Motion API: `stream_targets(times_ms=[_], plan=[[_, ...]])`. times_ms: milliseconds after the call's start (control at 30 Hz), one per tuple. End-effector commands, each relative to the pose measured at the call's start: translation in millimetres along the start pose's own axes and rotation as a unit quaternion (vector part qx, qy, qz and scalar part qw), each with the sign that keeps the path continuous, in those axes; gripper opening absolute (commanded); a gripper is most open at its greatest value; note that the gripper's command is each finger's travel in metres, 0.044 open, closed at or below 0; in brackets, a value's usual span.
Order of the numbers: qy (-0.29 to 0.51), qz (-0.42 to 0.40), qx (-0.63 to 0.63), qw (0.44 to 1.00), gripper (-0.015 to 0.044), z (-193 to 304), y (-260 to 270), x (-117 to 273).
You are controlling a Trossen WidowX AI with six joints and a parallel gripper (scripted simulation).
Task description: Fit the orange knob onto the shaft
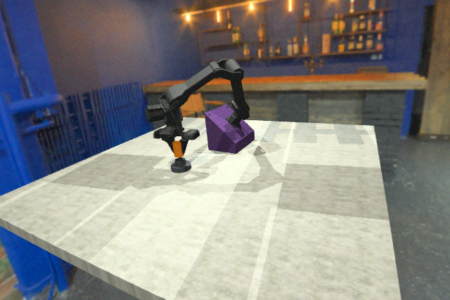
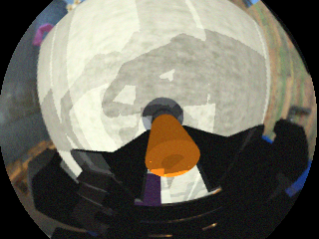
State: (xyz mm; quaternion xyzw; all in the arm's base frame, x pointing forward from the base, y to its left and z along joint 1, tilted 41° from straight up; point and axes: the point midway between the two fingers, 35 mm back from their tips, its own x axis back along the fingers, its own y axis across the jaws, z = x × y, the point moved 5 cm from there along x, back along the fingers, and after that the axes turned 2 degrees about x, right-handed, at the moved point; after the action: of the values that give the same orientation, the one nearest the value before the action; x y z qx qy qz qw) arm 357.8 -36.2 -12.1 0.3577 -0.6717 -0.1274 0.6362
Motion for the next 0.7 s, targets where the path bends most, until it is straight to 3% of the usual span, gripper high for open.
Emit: stream_targets(times_ms=[0, 667], plan=[[-0.002, -0.002, -0.001, 1.0, 0.0, -0.5, 0.7, -0.3], [-0.002, -0.002, -0.001, 1.0, 0.0, 2.2, 1.8, 3.7]])
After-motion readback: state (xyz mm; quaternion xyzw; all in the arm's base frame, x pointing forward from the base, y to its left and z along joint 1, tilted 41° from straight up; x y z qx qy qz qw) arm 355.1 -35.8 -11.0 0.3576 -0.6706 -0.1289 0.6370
